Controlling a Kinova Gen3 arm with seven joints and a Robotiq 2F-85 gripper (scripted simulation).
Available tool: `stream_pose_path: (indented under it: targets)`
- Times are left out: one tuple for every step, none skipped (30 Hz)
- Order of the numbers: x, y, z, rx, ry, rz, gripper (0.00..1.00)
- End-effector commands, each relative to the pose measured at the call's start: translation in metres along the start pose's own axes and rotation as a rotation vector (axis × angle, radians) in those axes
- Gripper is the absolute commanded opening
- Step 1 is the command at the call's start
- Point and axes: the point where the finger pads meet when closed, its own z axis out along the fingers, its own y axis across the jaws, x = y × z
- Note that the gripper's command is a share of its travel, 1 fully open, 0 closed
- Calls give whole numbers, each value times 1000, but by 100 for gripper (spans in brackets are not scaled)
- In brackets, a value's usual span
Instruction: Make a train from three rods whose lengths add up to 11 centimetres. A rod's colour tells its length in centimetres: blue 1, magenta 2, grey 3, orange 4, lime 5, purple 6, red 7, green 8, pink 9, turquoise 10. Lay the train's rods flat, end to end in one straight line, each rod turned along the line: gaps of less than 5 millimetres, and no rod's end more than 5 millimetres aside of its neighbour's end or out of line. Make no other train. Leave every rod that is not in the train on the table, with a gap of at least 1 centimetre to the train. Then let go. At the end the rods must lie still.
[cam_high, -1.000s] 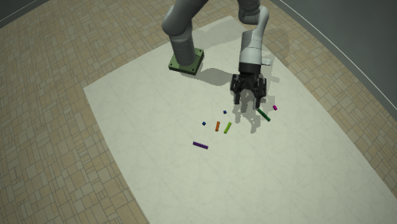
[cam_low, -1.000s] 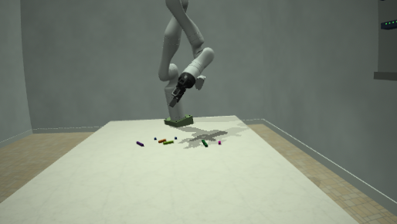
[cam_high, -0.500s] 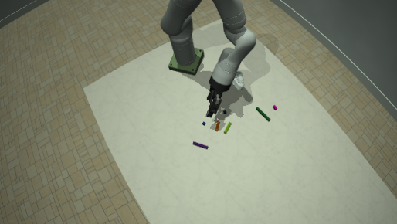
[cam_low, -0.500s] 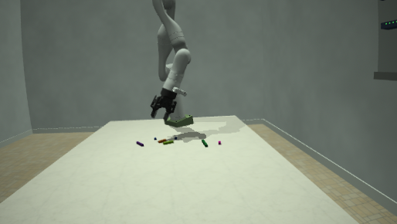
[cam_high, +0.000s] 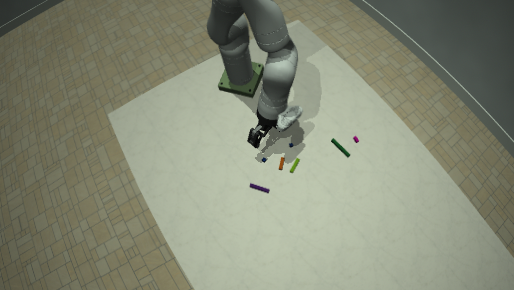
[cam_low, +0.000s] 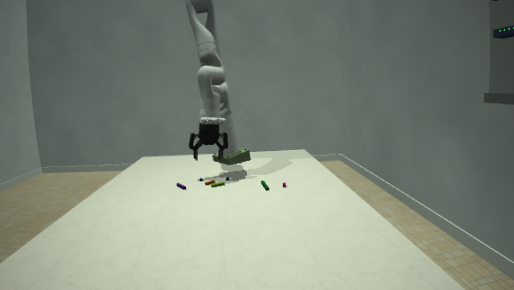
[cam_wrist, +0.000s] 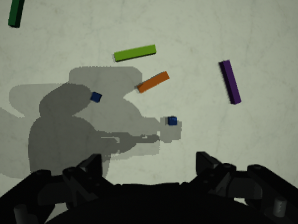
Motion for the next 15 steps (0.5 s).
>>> stream_pose_path:
  targets:
    - [-3, 12, 1, 27, 16, 111, 100]
    - [-2, 12, 2, 38, 23, 138, 100]
    - [-2, 12, 2, 38, 23, 138, 100]
    - [-2, 12, 2, 38, 23, 138, 100]
    - [-2, 12, 2, 48, 30, 163, 100]
    - [-1, 13, 2, 57, 37, 185, 100]
    - [0, 13, 2, 65, 43, 205, 100]
    - [1, 14, 2, 71, 48, 222, 100]
    - [2, 14, 2, 76, 53, 236, 100]
    - [2, 14, 2, 81, 57, 249, 100]
    - [3, 15, 2, 85, 60, 259, 100]
    - [3, 15, 2, 87, 63, 267, 100]
    - [3, 15, 2, 90, 65, 274, 100]
    - [3, 16, 2, 91, 66, 278, 100]
    - [4, 16, 2, 92, 67, 281, 100]
